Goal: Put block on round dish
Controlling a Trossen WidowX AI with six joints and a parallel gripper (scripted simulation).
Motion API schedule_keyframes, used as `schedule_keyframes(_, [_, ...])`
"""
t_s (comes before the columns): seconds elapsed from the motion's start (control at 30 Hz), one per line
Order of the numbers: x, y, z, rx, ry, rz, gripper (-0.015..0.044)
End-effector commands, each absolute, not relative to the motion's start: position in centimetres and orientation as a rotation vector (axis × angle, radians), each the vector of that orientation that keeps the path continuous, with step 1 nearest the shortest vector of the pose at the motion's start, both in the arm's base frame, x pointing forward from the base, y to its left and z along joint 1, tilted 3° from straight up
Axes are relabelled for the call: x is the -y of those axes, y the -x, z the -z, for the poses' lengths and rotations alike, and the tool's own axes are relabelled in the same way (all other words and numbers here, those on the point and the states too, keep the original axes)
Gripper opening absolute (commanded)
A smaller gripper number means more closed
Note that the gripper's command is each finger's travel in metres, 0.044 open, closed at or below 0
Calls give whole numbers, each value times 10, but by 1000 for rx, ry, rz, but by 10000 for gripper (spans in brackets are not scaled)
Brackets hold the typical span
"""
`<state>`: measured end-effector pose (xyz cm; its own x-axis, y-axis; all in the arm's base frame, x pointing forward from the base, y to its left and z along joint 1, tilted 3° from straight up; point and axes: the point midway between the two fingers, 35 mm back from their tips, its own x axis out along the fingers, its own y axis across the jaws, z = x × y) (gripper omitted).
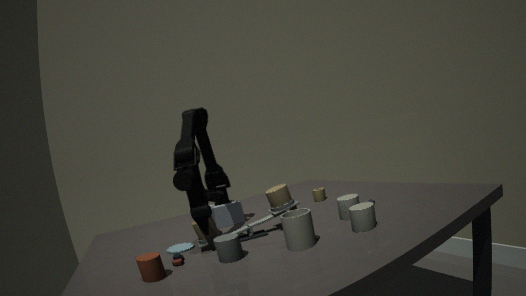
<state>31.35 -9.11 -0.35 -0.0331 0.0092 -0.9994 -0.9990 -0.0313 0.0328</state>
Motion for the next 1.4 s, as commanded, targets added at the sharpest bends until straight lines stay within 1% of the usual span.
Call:
schedule_keyframes(0.0, [92, -318, -7, -1199, 1217, -1252, 0])
schedule_keyframes(1.37, [93, -323, -58, -1199, 1218, -1252, 0])
